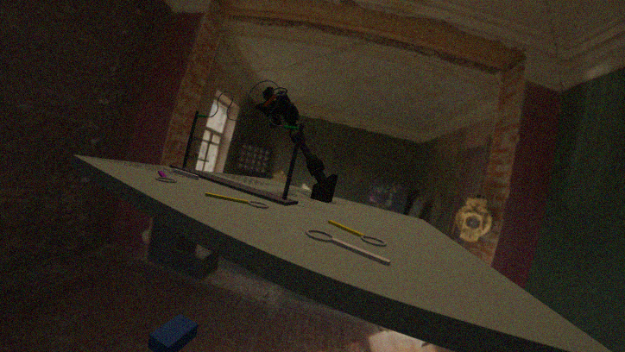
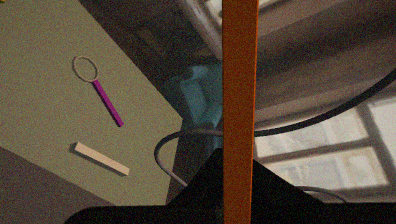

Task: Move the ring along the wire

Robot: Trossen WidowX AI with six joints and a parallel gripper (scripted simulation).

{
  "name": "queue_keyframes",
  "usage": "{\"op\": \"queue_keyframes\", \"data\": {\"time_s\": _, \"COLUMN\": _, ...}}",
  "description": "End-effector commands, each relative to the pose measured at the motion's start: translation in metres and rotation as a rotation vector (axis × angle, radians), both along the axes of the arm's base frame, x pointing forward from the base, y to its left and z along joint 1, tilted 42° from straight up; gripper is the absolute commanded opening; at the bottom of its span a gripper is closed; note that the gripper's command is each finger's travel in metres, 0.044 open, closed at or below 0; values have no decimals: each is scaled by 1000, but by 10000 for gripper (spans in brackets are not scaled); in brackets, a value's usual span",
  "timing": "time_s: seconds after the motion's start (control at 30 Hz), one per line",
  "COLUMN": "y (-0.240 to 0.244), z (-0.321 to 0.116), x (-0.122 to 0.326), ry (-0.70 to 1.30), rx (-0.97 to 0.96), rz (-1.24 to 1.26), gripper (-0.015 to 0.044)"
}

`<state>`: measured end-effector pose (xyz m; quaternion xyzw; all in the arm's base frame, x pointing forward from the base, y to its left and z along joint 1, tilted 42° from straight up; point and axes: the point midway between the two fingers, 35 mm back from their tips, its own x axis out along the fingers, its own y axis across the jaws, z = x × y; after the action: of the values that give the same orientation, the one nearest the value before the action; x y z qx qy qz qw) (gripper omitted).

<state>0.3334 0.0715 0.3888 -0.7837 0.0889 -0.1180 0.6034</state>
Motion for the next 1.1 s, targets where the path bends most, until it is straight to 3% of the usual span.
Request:
{"op": "queue_keyframes", "data": {"time_s": 0.0, "y": 0, "z": 2, "x": -1, "ry": -10, "rx": -42, "rz": -4, "gripper": -150}}
{"op": "queue_keyframes", "data": {"time_s": 1.07, "y": 9, "z": 16, "x": -3, "ry": -98, "rx": -434, "rz": -25, "gripper": -150}}
